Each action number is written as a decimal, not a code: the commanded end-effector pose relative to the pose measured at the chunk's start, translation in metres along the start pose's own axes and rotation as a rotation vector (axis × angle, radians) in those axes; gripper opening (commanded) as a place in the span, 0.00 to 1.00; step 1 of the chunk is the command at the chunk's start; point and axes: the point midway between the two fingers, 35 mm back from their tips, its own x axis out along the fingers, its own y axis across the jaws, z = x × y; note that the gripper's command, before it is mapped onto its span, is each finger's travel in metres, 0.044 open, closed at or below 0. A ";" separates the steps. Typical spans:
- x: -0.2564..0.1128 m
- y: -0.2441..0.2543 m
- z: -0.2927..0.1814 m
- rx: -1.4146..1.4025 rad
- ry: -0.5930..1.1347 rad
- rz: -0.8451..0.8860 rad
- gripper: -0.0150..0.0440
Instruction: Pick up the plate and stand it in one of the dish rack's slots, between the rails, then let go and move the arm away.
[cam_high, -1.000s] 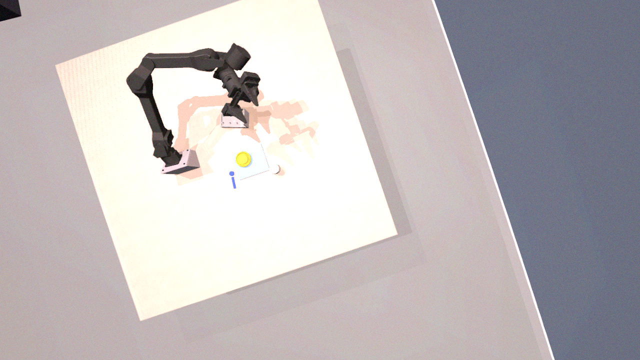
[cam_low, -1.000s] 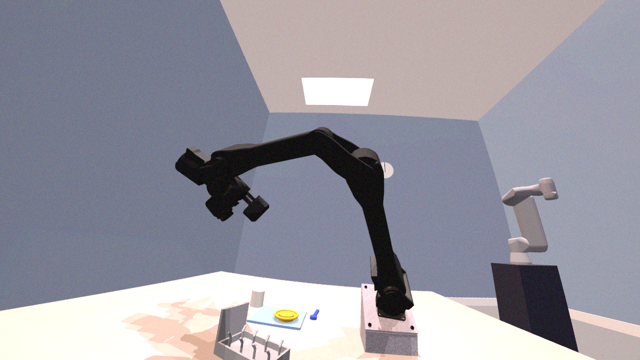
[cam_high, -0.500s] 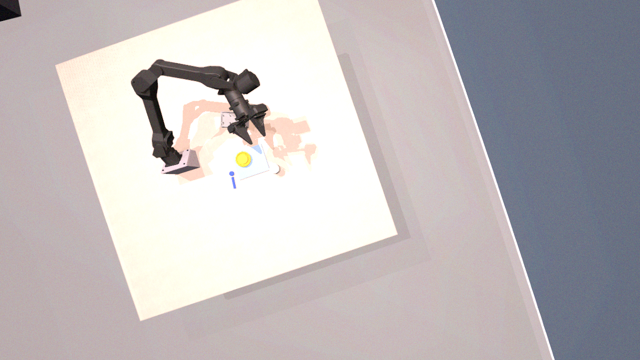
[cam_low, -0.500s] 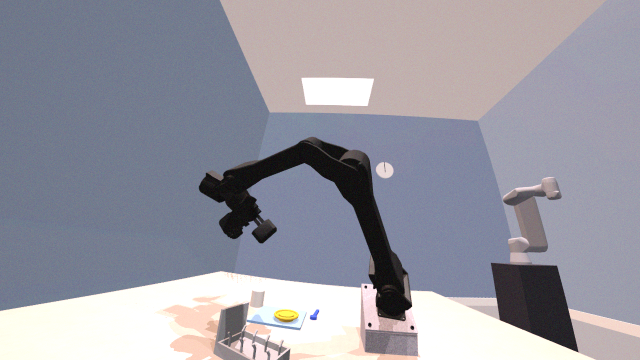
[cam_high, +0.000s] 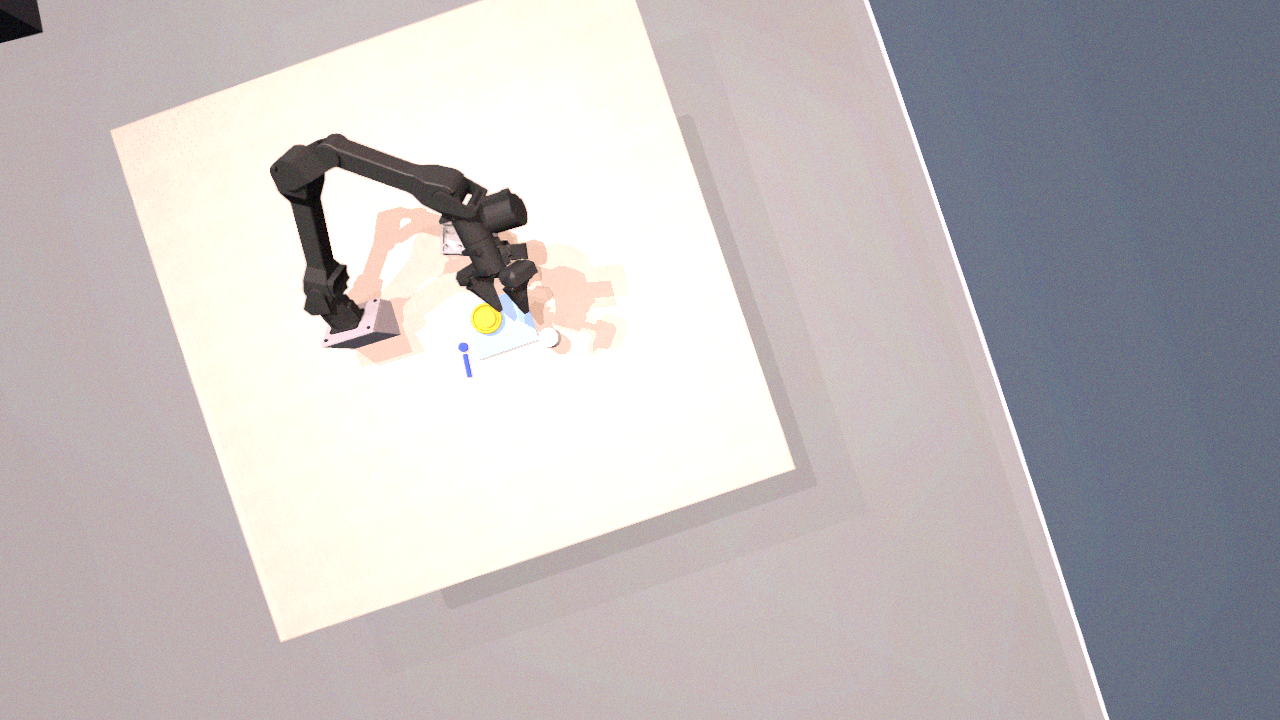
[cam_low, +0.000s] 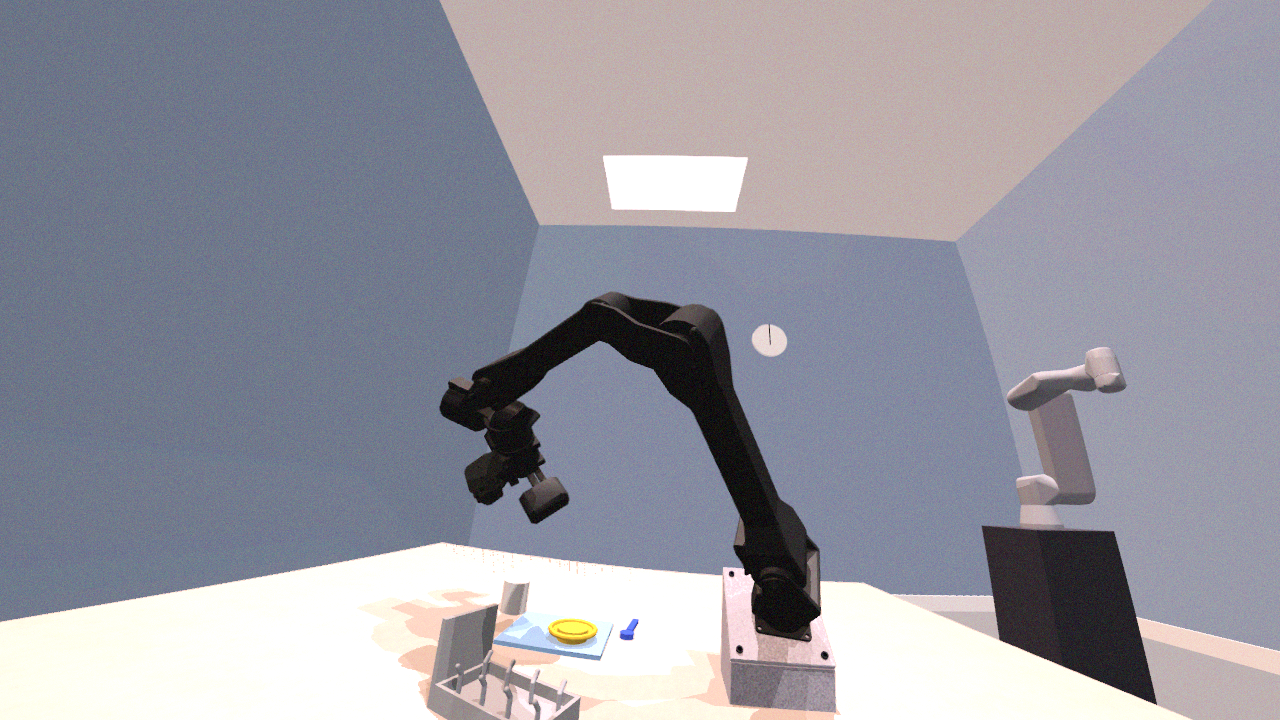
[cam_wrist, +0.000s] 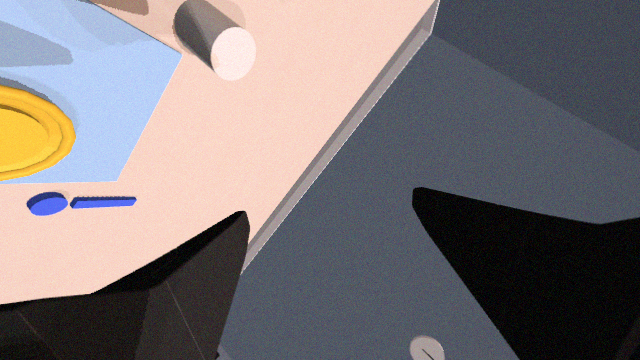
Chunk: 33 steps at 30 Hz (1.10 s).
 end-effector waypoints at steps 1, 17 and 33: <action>0.018 0.022 -0.001 0.069 -0.054 0.124 0.93; 0.051 0.088 -0.004 0.335 -0.207 0.519 0.93; 0.053 0.142 -0.002 0.666 -0.330 0.921 0.93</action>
